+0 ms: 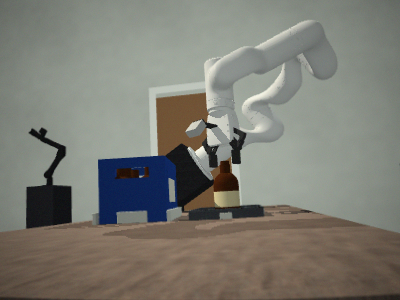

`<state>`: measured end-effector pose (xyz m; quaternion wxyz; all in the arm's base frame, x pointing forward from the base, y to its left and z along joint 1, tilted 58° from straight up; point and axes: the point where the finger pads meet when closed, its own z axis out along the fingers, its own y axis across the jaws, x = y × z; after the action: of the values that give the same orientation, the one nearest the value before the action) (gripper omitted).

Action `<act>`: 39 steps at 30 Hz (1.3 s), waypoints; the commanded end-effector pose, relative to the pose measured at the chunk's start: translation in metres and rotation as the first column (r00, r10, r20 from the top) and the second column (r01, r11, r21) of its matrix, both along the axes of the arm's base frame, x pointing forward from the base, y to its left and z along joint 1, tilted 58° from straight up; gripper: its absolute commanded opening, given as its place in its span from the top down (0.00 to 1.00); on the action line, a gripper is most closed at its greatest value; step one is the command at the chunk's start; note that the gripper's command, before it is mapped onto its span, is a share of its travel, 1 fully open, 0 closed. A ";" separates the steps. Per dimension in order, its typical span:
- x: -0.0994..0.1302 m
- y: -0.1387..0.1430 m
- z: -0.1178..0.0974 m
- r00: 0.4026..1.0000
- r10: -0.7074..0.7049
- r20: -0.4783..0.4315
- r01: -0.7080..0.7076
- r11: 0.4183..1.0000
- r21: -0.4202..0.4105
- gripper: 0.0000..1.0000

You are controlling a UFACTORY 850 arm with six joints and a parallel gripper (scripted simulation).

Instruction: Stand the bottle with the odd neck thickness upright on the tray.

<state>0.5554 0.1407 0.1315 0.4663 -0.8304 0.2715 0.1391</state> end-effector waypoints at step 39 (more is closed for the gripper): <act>0.000 -0.023 0.015 1.000 -0.001 0.001 0.001 1.000 0.000 0.00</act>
<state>0.5550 0.1220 0.1431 0.4663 -0.8304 0.2716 0.1389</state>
